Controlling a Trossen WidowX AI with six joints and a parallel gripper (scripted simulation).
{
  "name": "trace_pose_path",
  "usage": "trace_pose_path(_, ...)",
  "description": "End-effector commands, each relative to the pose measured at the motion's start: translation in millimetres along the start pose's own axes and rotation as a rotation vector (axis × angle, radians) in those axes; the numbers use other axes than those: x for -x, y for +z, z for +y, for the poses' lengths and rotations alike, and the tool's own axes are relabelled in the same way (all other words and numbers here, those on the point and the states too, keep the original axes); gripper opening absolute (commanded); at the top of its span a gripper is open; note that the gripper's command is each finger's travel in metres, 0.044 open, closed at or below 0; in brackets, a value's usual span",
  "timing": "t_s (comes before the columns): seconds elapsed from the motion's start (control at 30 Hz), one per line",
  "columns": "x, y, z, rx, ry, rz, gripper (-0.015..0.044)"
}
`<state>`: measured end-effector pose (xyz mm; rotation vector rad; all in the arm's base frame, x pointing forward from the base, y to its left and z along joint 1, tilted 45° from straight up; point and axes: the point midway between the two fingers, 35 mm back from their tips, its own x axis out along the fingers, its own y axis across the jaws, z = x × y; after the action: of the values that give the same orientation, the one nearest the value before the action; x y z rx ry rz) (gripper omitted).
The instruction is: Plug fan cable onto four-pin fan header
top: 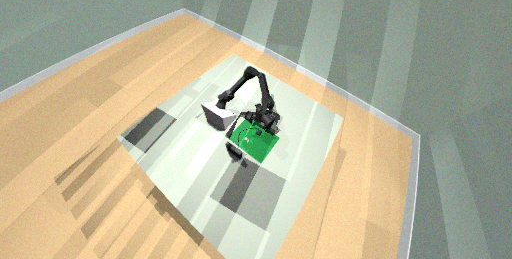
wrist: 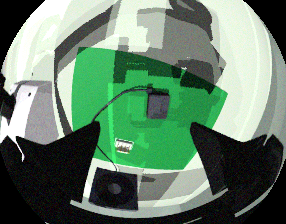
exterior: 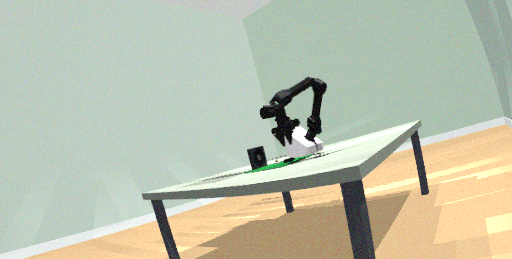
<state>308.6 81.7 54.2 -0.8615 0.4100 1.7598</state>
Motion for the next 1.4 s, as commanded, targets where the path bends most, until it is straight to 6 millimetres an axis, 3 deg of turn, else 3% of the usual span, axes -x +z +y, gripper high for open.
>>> trace_pose_path(0.0,0.1,-0.5,0.1,-0.005,0.000,0.003,0.0440)
trace_pose_path(0.2,0.0,0.0,0.0,0.000,0.000,0.000,0.0440)
trace_pose_path(0.37,6.3,7.3,-21.4,-0.016,-0.003,0.210,0.0309)
trace_pose_path(0.5,6.9,7.9,-22.9,-0.017,-0.006,0.222,0.0210)
trace_pose_path(0.8,6.9,7.9,-22.9,-0.017,-0.006,0.222,0.0210)
trace_pose_path(0.9,-8.2,8.0,-23.7,-0.017,-0.006,0.222,0.0210)
trace_pose_path(1.0,-36.8,9.2,-23.4,-0.017,-0.006,0.220,0.0210)
trace_pose_path(1.37,-48.4,9.5,-23.7,-0.017,-0.007,0.220,0.0210)
